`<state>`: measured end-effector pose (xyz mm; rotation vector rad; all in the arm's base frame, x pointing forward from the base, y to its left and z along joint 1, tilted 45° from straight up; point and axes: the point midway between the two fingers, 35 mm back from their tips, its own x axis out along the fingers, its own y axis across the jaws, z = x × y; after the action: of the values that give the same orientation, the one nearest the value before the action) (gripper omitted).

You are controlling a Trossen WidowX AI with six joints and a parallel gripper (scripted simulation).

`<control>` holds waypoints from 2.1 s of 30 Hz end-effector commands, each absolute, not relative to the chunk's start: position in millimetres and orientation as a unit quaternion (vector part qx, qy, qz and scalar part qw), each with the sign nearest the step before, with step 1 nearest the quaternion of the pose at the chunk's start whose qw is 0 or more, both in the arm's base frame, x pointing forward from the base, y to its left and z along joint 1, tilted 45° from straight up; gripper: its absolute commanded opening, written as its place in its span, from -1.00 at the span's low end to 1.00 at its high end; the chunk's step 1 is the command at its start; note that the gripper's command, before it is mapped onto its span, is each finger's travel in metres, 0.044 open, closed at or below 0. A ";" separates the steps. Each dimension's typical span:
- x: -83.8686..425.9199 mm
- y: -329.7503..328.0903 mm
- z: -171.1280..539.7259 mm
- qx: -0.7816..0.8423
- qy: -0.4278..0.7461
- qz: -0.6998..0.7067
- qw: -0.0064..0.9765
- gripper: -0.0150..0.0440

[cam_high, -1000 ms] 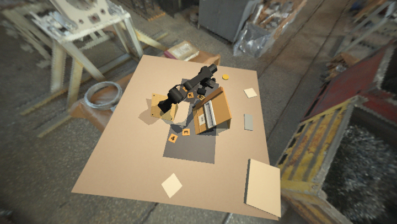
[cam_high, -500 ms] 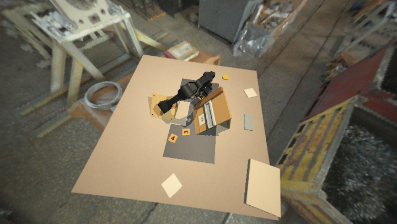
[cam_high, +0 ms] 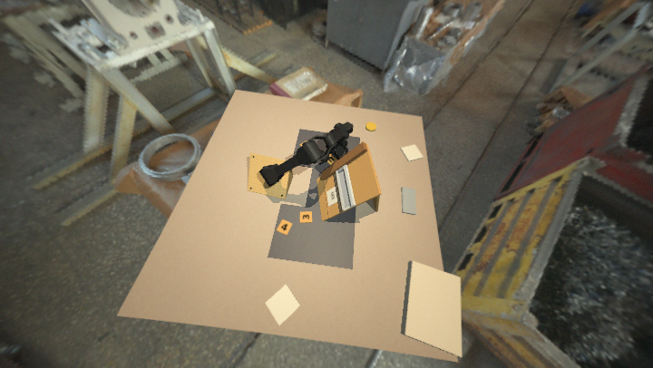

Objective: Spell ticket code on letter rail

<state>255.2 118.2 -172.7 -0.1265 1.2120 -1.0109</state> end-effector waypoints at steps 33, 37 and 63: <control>255.9 104.3 -187.0 -0.058 0.543 -0.452 0.705 0.66; 255.9 104.3 -187.0 -0.058 0.543 -0.452 0.705 0.66; 256.0 104.0 -187.5 -0.058 0.543 -0.452 0.705 0.32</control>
<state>255.6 104.6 -187.3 -0.1249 1.2089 -1.0076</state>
